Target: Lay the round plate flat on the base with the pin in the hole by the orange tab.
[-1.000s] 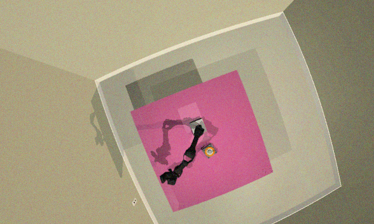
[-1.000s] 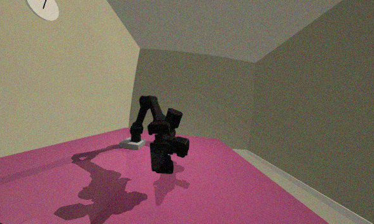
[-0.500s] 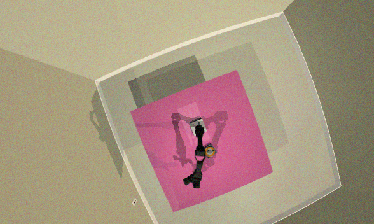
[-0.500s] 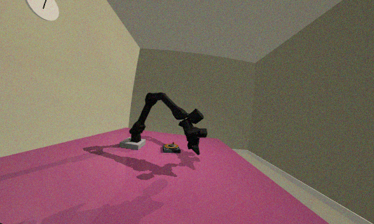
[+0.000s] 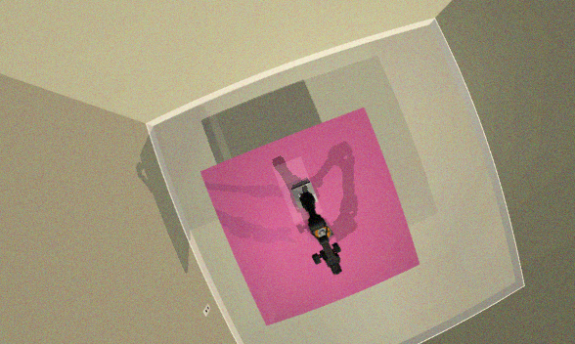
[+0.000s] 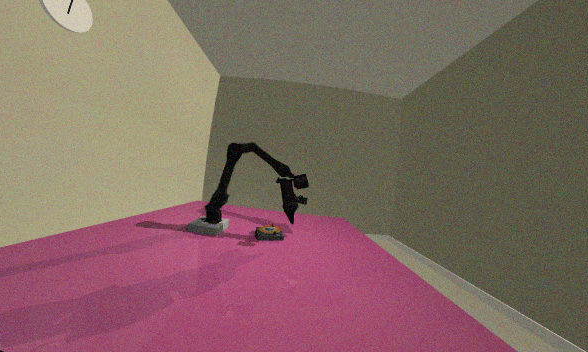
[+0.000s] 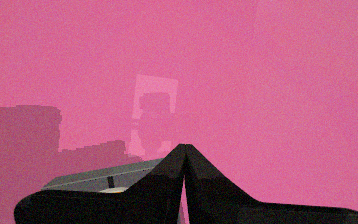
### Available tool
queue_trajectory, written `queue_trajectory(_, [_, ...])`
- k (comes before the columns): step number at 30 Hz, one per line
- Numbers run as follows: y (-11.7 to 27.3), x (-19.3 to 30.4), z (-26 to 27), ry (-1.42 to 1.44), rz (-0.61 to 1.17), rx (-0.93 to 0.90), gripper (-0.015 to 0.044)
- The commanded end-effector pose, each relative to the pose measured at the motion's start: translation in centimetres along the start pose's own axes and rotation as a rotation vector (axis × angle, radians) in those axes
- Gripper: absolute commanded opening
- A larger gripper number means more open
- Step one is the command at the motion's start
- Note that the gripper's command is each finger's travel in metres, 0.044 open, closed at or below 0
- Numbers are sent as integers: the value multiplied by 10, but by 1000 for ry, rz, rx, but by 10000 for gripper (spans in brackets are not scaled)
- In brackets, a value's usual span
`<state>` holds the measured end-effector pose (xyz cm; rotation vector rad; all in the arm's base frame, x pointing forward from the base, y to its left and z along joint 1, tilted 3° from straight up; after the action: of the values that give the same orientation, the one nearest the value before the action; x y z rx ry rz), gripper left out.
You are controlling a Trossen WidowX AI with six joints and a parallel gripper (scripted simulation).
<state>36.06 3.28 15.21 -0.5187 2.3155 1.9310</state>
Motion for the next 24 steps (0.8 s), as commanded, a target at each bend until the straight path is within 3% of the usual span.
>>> queue_trajectory(1, [22,35,49,-40,140,-105,0])
queue_trajectory(6, [44,69,81,-77,268,-152,0])
queue_trajectory(12, [44,71,83,-78,274,-153,0])
queue_trajectory(24, [0,86,90,-78,275,-153,0])
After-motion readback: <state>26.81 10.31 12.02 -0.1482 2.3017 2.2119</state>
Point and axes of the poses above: the point midway between the two fingers, 35 mm back from their tips, its own y axis back along the fingers, its own z axis across the jaws, x = y × z, the point moved 7 cm from there along y, back along the fingers
